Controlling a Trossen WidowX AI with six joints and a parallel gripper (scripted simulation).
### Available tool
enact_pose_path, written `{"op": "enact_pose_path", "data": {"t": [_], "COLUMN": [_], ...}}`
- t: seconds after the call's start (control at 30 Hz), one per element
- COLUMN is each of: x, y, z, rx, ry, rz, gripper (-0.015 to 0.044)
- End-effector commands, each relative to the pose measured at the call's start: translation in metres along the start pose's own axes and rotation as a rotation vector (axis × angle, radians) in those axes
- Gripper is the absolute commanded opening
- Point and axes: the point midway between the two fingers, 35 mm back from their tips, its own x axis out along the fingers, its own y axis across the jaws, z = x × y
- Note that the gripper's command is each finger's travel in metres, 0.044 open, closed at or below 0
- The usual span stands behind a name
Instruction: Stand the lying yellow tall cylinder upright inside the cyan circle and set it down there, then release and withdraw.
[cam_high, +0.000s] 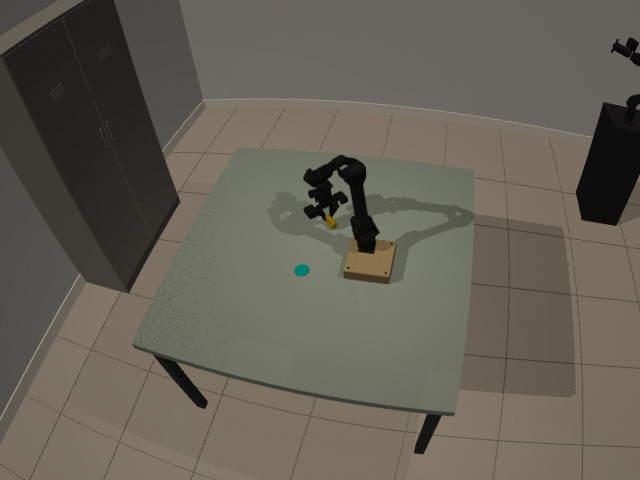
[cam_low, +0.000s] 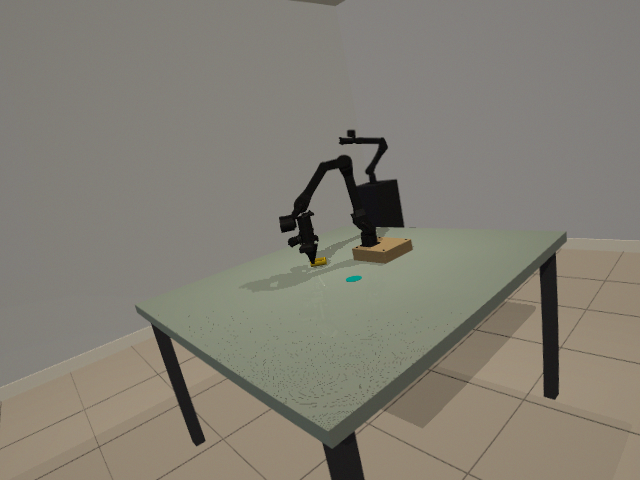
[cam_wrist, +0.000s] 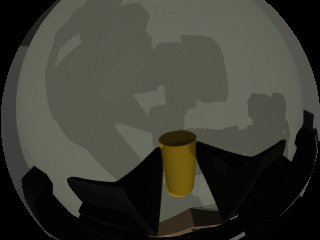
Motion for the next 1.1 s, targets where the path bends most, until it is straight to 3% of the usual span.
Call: {"op": "enact_pose_path", "data": {"t": [0.0,1.07], "x": [-0.012,-0.101], "y": [0.001,0.002], "z": [0.004,-0.001], "rx": [0.002,-0.013], "ry": [-0.011,-0.011], "rz": [0.004,0.004], "gripper": [0.0105,0.0105]}}
